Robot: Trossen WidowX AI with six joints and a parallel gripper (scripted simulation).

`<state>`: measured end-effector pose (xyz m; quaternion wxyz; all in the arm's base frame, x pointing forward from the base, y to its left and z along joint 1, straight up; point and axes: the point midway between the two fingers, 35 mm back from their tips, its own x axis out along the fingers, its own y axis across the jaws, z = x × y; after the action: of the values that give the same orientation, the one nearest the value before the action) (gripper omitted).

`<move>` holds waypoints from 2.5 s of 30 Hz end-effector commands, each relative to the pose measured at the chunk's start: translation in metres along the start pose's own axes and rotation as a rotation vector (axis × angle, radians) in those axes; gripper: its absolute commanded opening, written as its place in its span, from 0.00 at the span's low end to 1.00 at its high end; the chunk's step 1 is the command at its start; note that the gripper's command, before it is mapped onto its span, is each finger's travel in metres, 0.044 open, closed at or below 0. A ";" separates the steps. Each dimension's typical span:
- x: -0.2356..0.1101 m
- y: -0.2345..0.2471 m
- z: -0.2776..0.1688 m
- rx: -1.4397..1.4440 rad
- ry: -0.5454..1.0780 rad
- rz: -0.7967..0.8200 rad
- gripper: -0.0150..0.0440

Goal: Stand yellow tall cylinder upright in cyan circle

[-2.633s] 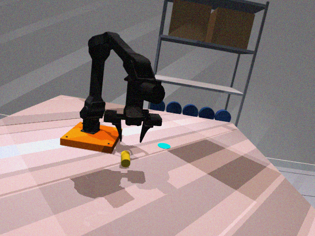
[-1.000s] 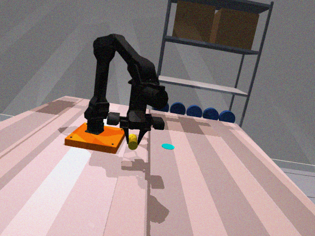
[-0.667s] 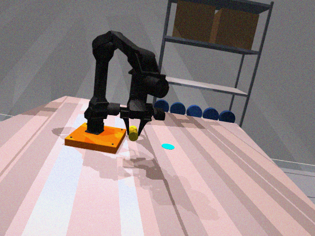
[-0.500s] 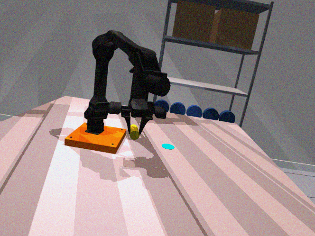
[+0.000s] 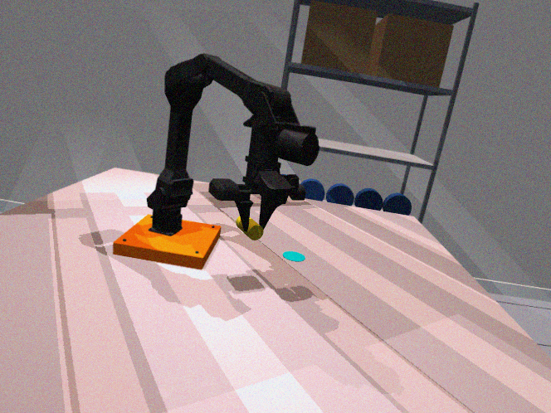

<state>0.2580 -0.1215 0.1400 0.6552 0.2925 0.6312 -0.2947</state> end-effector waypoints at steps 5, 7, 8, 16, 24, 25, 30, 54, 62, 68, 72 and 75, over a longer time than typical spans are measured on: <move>-0.003 0.022 -0.005 -0.160 -0.001 0.011 0.43; -0.004 0.028 -0.007 -0.202 -0.002 0.013 0.43; -0.004 0.030 -0.008 -0.223 -0.002 0.014 0.43; -0.006 0.052 -0.016 -0.393 -0.003 0.021 0.43; -0.008 0.072 -0.024 -0.560 -0.003 0.024 0.43; -0.009 0.074 -0.025 -0.580 -0.003 0.024 0.43; -0.010 0.085 -0.030 -0.682 -0.003 0.024 0.43; -0.014 0.135 -0.061 -1.172 0.001 0.023 0.43; -0.015 0.150 -0.074 -1.336 0.002 0.022 0.43; -0.016 0.162 -0.084 -1.458 0.002 0.022 0.43; -0.016 0.169 -0.091 -1.540 0.003 0.022 0.43; -0.017 0.174 -0.097 -1.601 0.003 0.022 0.43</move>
<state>0.3253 0.0606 0.1541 0.6745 -0.2416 0.6553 0.2393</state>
